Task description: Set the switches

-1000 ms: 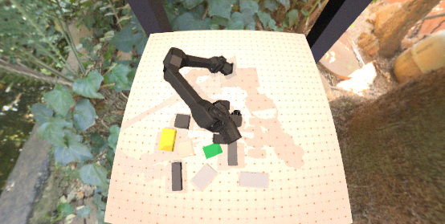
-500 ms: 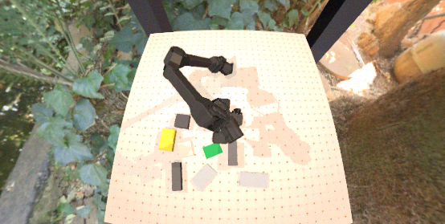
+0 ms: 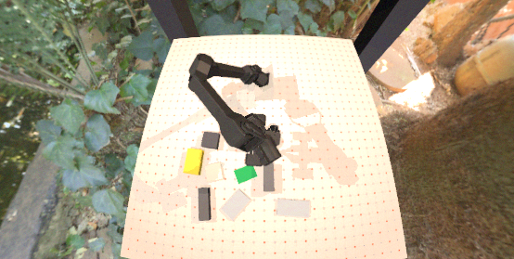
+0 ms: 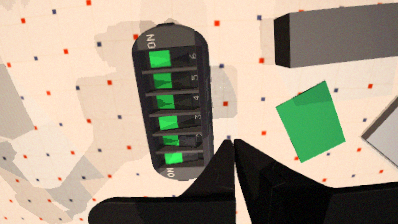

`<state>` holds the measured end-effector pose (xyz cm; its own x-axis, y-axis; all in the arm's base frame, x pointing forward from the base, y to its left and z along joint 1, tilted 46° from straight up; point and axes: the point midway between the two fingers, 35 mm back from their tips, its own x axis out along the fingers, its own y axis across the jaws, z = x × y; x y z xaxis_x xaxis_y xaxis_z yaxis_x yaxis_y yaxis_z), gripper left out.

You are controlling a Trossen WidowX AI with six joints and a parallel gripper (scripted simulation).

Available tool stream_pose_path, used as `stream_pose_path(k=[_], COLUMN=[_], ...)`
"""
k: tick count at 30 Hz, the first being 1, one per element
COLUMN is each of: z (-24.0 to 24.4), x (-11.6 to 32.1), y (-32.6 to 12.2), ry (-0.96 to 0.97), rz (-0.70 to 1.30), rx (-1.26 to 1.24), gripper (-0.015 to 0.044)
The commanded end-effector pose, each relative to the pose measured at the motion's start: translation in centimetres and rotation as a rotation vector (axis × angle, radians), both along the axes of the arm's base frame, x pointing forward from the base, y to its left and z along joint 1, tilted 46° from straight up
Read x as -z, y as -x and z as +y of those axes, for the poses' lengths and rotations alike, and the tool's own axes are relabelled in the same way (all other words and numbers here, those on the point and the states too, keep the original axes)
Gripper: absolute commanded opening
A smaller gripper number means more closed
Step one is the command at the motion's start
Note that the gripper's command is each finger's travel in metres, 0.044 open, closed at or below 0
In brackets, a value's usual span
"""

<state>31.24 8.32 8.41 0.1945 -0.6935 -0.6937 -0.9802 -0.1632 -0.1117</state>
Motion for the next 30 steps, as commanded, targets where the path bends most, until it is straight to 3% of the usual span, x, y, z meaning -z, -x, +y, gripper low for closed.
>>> stream_pose_path(k=[1,16,18,30], z=[0.0,0.0,0.0,0.1], x=[0.0,0.0,0.0,5.1], y=[0.0,0.0,0.0,5.0], ry=[0.0,0.0,0.0,-0.001], rz=[0.0,0.0,0.0,-0.114], rx=[0.0,0.0,0.0,-0.115], gripper=[0.0053,0.044,0.044,0.0125])
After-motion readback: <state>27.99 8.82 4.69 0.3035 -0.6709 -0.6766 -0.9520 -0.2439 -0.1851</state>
